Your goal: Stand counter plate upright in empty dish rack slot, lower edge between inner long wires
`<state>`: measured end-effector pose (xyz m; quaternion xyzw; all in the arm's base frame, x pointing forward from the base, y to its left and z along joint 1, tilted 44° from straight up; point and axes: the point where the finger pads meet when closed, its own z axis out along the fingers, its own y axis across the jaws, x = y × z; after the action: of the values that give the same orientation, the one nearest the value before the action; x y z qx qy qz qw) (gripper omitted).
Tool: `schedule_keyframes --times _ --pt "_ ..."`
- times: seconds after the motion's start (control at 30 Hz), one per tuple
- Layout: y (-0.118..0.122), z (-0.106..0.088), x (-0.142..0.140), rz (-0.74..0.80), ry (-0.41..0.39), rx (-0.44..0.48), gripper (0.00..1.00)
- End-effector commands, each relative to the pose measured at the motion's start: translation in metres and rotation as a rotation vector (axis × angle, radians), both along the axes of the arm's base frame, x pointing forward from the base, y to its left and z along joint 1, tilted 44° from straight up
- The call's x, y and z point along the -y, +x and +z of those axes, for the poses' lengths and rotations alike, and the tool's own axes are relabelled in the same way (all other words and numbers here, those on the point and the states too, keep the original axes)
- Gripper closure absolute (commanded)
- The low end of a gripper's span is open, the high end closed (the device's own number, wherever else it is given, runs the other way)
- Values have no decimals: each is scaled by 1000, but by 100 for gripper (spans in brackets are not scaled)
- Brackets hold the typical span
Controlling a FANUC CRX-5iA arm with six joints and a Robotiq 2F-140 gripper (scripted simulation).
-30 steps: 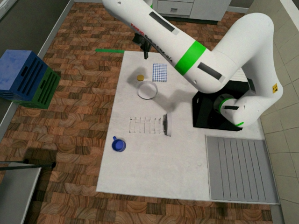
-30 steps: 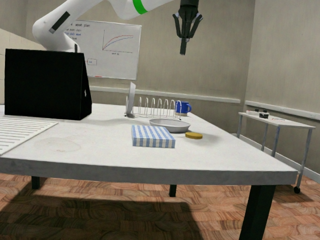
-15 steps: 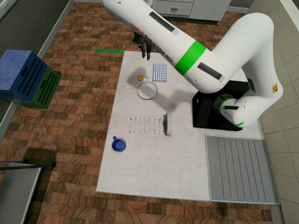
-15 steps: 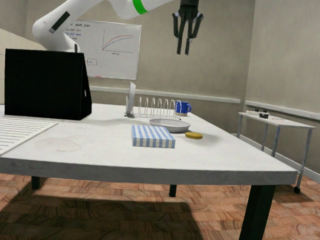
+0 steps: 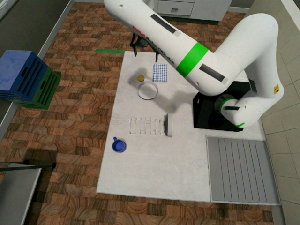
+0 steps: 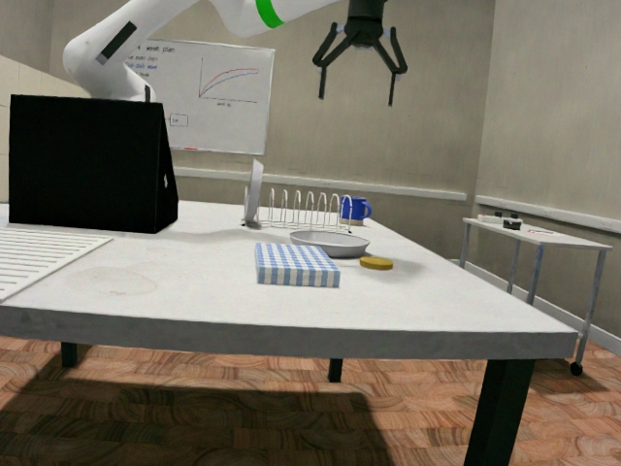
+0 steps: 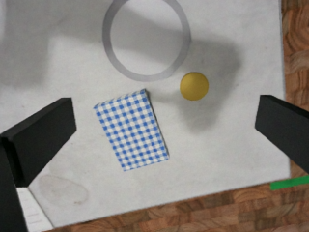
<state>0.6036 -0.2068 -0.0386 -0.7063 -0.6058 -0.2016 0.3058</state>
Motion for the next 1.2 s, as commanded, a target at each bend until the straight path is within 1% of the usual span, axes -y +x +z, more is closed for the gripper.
schedule_keyframes --times 0.0,0.4,0.47,0.5,0.97,1.03,1.07,1.17 --pt "0 -1 -8 81 14 113 0" --pt "-1 -6 -28 268 43 347 0" --pt "-1 -6 -28 268 43 347 0" --pt "-1 -8 -33 313 48 405 0" --pt "-6 -14 -56 523 54 671 0" --pt "-6 -14 -56 523 54 671 0" --pt "-8 -15 -60 568 53 727 0" --pt "-9 -16 -64 608 50 777 0"
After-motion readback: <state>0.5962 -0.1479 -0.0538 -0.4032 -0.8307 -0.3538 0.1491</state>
